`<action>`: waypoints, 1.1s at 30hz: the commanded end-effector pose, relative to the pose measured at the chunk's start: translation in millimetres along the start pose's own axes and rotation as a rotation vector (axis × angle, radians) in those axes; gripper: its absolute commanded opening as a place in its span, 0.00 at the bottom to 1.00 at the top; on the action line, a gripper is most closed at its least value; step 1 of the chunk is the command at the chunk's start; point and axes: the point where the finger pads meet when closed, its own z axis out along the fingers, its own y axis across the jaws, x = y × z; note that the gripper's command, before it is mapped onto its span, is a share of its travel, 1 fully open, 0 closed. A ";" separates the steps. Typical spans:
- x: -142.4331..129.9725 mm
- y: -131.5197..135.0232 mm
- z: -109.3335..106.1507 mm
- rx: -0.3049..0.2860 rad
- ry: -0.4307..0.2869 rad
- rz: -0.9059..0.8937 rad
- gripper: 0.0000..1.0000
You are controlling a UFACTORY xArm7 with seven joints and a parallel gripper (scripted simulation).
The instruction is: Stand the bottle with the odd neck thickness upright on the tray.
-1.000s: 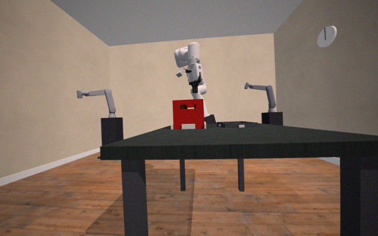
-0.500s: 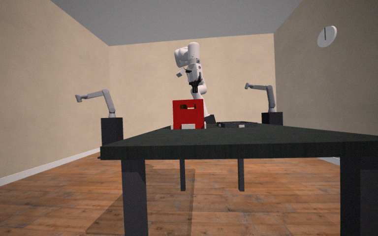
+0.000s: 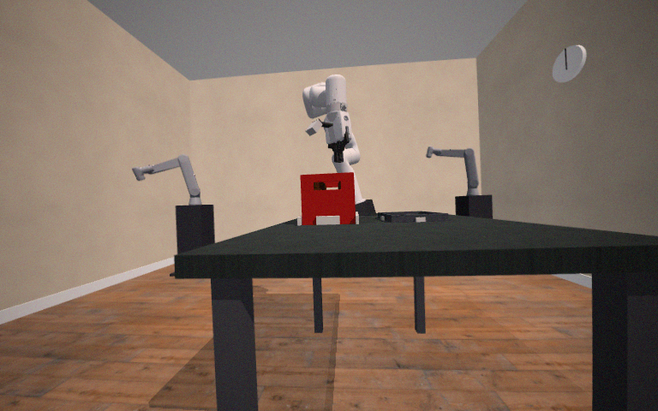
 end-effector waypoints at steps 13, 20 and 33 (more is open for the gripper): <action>-34.6 121.9 -3.8 0.003 -0.041 -0.001 0.00; -51.0 167.1 -0.9 0.006 -0.003 -0.001 0.00; -54.8 177.5 0.2 0.006 0.012 0.001 0.65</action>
